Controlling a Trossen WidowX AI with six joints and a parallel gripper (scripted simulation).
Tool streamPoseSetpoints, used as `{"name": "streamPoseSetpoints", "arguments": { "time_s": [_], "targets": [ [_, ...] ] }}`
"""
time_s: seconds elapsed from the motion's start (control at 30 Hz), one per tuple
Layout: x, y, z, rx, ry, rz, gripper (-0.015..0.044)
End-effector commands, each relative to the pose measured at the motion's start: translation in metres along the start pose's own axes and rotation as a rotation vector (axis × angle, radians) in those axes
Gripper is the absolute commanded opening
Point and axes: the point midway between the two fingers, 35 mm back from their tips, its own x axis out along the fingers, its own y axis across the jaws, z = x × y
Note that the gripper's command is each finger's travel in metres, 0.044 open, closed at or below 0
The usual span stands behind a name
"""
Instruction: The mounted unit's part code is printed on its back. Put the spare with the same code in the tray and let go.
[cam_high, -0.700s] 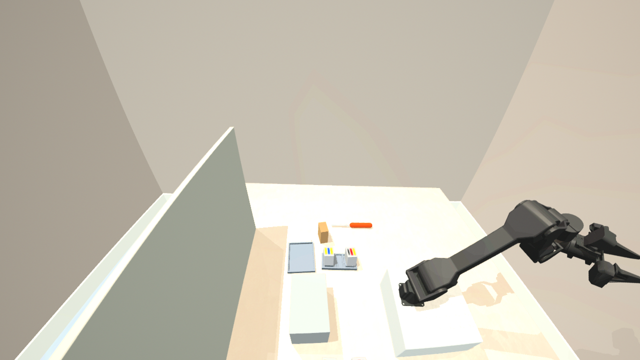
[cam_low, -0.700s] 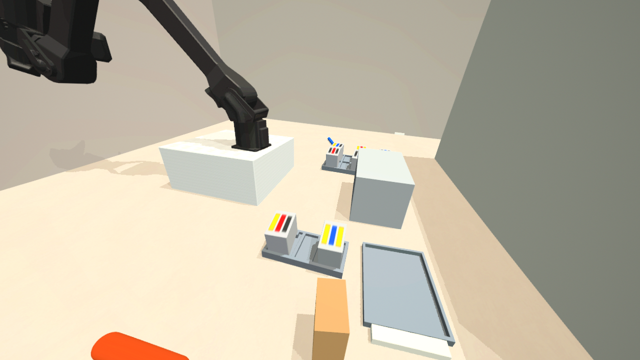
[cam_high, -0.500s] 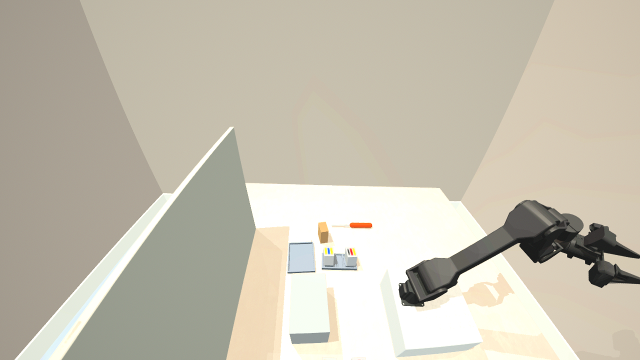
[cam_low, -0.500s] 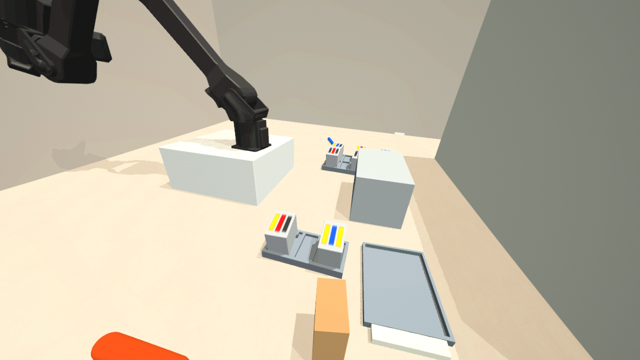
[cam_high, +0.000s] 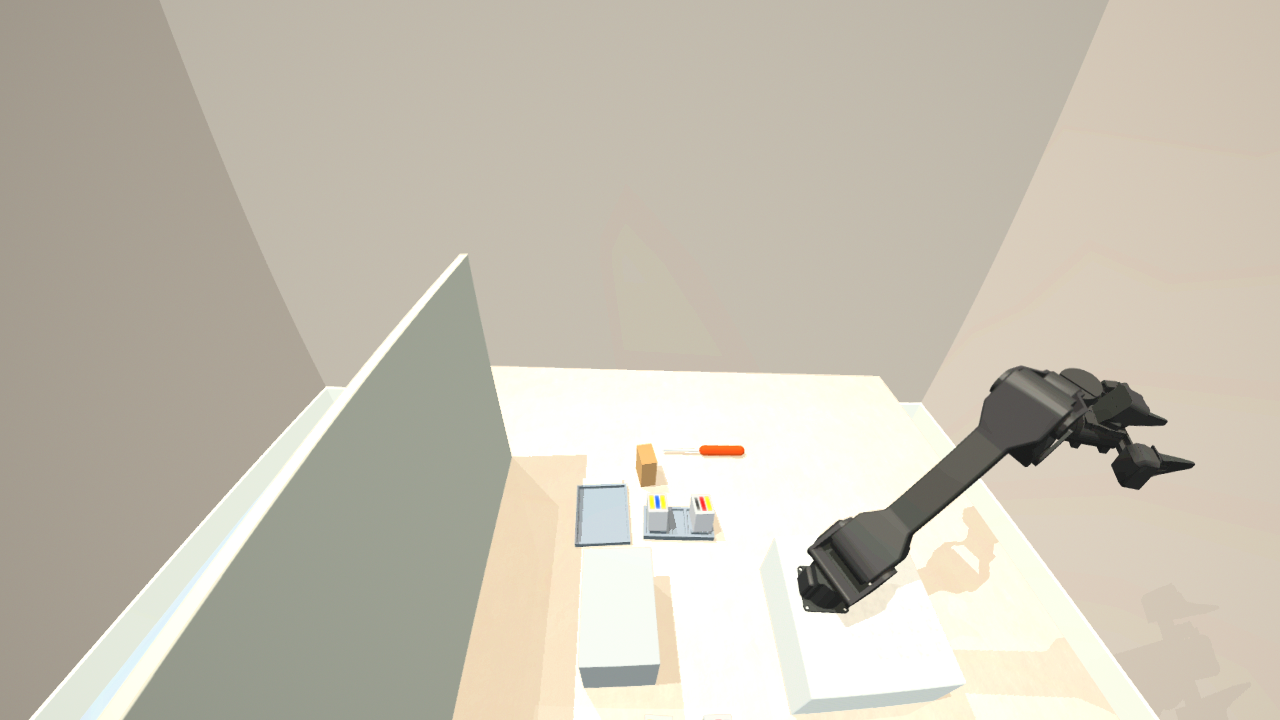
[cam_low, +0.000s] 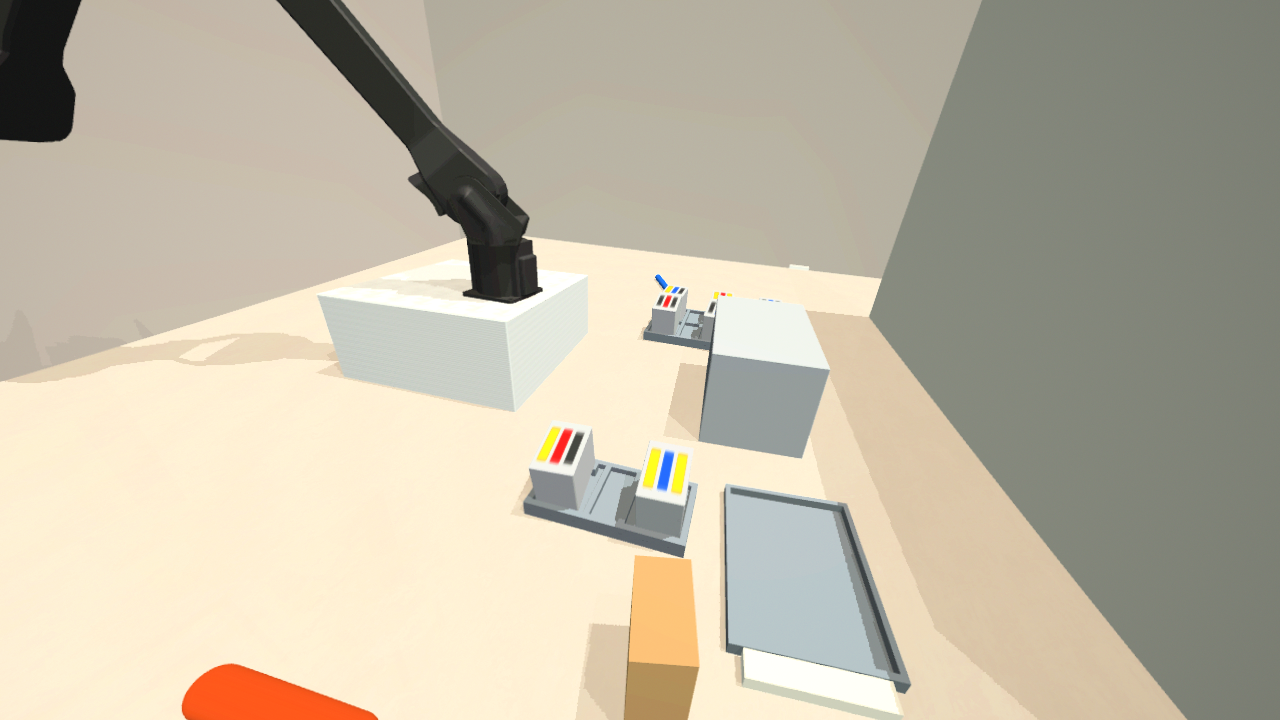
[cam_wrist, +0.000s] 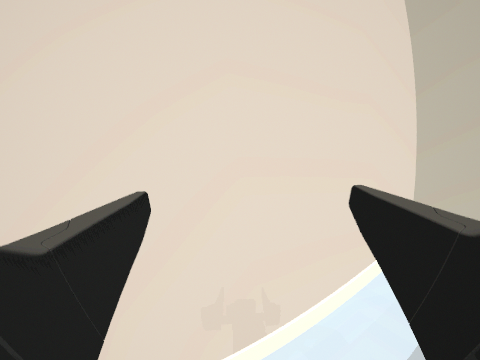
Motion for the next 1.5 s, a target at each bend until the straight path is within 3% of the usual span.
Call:
{"name": "streamPoseSetpoints", "arguments": {
  "time_s": [0.0, 0.4, 0.7, 1.13, 1.47],
  "targets": [
    [-0.042, 0.06, 0.014, 0.016, 0.035, 0.164, 0.044],
    [-0.183, 0.177, 0.044, 0.029, 0.129, 0.594, 0.044],
    [-0.313, 0.223, 0.066, -0.009, 0.19, 0.902, 0.044],
    [-0.483, 0.231, 0.092, -0.14, 0.218, 1.271, 0.044],
    [-0.633, 0.187, 0.115, -0.247, 0.294, 1.655, 0.044]
  ]
}}
